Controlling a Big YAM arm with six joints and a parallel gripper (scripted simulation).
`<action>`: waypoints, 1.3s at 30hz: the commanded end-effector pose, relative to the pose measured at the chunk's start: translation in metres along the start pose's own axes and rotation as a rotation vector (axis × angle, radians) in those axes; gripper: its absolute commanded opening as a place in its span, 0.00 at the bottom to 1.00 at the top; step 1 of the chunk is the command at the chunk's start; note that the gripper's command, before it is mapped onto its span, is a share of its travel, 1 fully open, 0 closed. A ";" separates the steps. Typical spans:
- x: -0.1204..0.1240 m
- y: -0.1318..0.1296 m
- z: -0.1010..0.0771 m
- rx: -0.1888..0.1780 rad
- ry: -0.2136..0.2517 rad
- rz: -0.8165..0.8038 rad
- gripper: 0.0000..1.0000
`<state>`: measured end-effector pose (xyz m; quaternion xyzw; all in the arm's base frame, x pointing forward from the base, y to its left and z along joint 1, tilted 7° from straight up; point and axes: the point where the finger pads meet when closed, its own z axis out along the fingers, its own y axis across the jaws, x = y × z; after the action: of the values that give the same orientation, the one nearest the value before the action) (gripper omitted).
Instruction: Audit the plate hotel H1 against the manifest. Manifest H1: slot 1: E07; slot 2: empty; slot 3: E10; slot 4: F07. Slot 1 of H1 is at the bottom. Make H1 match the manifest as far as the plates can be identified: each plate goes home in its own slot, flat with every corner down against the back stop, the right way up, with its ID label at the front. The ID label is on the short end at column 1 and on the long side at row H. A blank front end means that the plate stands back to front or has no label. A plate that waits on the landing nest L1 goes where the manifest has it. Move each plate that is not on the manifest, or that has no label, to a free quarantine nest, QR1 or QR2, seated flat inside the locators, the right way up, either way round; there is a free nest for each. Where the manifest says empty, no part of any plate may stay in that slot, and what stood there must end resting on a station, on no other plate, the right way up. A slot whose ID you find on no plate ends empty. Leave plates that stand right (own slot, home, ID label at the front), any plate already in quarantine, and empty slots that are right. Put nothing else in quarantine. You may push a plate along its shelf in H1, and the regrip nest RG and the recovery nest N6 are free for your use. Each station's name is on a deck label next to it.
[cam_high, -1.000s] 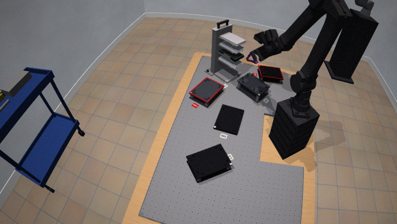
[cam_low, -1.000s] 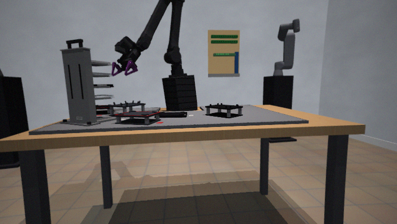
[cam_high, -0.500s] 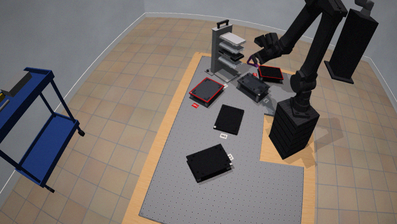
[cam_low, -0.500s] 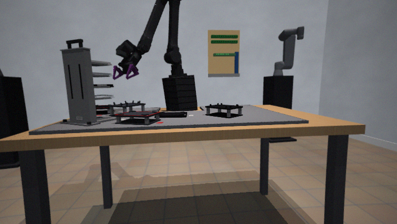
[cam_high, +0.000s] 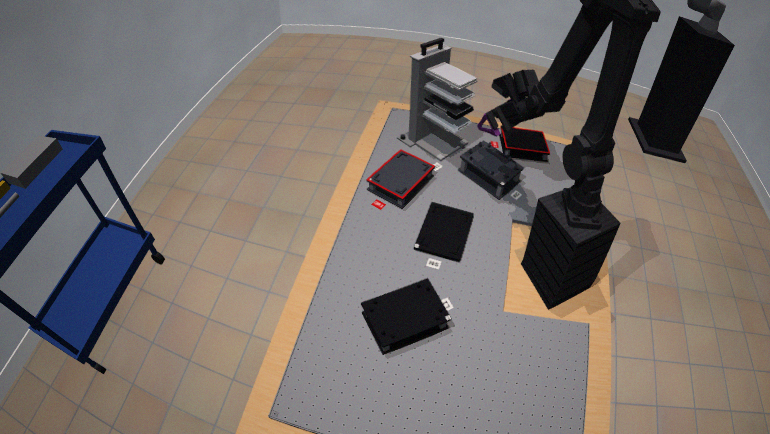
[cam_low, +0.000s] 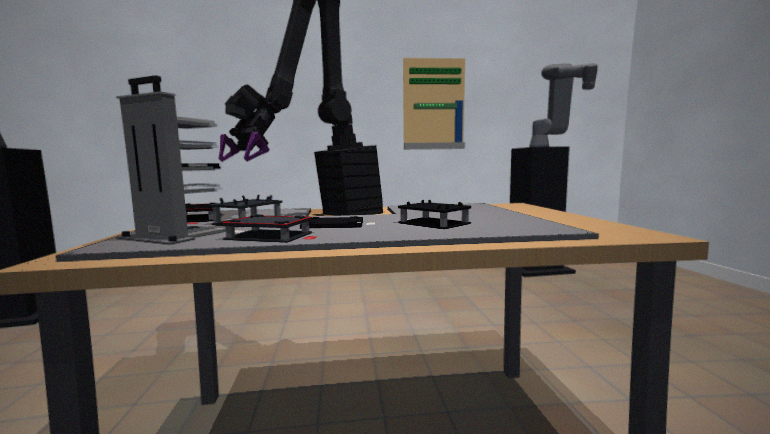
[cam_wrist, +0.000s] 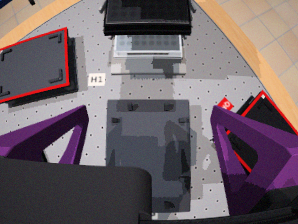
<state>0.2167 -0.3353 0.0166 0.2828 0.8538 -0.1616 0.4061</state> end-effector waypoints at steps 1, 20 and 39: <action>0.001 0.003 0.004 -0.004 -0.013 -0.018 1.00; -0.018 -0.001 0.031 -0.001 -0.021 -0.006 1.00; -0.023 -0.003 0.033 0.007 -0.029 -0.012 1.00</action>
<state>0.2420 -0.3528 0.0030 0.2788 0.8555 -0.1614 0.4054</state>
